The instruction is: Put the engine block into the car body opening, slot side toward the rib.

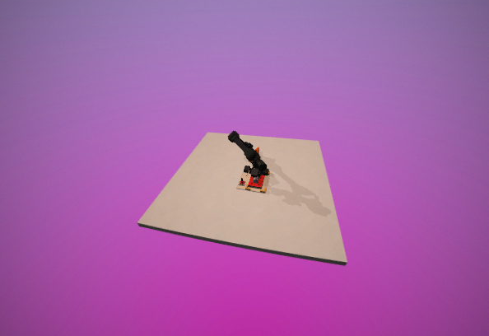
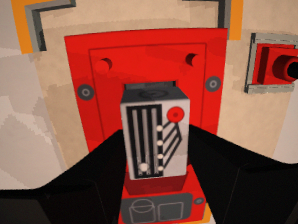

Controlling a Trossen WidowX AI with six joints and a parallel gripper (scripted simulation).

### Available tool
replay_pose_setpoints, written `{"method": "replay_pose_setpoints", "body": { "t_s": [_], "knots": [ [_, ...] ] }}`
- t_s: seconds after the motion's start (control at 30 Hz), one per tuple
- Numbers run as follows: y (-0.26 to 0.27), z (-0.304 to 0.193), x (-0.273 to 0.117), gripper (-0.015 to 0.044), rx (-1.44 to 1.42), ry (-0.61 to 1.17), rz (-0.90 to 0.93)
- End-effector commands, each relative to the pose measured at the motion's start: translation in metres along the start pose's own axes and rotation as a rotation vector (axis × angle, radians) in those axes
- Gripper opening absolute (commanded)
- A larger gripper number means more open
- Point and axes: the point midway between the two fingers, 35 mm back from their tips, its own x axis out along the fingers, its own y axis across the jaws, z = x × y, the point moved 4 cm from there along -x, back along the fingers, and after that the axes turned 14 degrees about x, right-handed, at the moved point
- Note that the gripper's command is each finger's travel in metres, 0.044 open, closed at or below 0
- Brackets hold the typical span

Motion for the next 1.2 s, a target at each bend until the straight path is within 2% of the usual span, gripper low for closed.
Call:
{"method": "replay_pose_setpoints", "body": {
  "t_s": [0.0,1.17],
  "knots": [
    [0.0,0.0003,0.0009,0.0158,-0.006,-0.004,-0.001],
    [-0.0002,0.0004,0.0098,0.0158,-0.006,-0.004,-0.002]
  ]
}}
